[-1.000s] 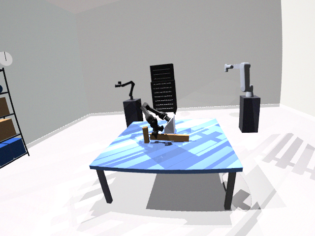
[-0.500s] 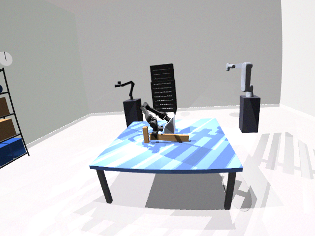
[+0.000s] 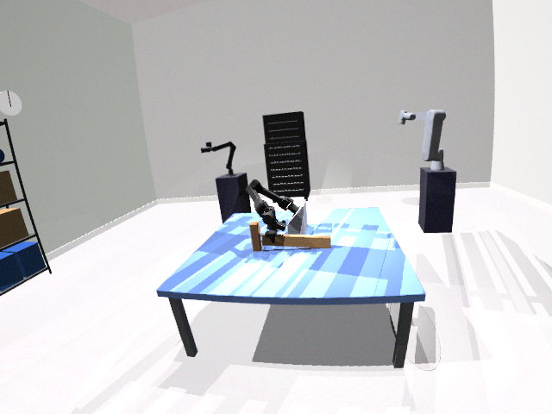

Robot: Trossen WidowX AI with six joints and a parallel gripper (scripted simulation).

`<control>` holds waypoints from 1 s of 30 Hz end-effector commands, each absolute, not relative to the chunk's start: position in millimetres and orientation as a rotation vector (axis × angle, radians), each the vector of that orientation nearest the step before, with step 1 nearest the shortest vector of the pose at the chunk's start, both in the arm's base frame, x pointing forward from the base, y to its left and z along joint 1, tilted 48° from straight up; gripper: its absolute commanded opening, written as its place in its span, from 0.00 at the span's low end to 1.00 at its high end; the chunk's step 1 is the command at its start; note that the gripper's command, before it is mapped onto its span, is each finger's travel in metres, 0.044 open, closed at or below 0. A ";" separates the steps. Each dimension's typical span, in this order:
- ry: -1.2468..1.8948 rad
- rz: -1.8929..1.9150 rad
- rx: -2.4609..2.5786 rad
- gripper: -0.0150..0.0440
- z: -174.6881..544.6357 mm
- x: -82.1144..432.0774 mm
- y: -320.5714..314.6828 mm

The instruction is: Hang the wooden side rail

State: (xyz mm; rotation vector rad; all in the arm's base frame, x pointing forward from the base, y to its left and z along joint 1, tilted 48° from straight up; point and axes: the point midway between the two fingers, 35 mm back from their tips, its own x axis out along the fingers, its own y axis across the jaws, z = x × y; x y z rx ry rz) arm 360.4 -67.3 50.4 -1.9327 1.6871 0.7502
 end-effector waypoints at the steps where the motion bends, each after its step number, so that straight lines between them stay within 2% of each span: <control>1: 1.680 0.750 -1.945 0.25 53.2 361.7 -65.4; 30: 1.680 0.750 -1.945 0.25 55.4 361.9 -67.7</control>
